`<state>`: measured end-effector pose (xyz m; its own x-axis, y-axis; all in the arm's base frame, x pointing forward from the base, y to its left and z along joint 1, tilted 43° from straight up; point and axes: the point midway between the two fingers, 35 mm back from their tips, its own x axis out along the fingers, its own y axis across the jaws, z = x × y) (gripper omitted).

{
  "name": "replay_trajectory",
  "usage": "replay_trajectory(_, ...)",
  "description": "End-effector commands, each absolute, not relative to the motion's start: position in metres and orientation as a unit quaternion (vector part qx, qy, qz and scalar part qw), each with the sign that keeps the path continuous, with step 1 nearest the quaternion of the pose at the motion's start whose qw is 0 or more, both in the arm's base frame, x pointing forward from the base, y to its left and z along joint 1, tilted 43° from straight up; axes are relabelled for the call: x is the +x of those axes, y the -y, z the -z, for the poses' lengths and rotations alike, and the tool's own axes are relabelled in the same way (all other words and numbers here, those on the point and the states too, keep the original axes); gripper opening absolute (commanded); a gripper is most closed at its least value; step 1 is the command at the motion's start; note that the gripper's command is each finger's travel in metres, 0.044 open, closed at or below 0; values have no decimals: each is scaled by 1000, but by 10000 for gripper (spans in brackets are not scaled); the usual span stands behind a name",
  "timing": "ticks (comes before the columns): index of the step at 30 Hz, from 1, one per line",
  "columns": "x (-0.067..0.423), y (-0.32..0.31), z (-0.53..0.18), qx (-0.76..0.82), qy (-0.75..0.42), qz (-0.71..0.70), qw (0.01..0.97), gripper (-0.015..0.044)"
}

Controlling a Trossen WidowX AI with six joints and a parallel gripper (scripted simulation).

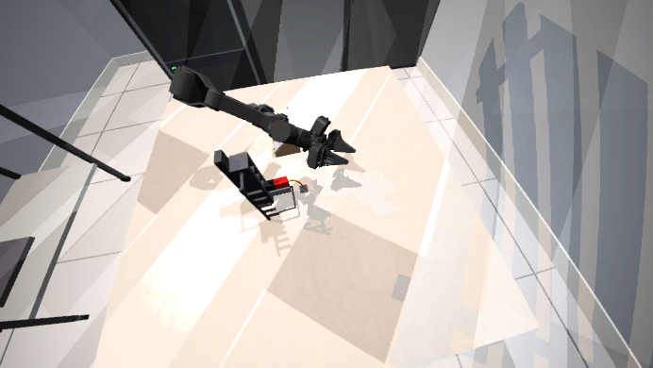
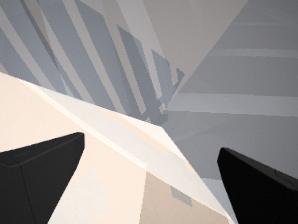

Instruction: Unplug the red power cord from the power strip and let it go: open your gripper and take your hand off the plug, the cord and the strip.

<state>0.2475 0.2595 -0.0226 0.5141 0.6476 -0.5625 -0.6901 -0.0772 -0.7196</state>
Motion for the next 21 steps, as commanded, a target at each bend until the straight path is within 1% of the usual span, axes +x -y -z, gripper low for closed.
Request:
replay_trajectory(1,248,-259,24,-546,-26,-492,678,374)
replay_trajectory(5,262,-240,52,-576,-146,-476,648,269)
replay_trajectory(9,269,-209,68,-613,-278,-446,590,164)
replay_trajectory(14,266,-164,60,-653,-420,-398,489,160)
replay_trajectory(21,272,-133,26,-686,-497,-340,408,160)
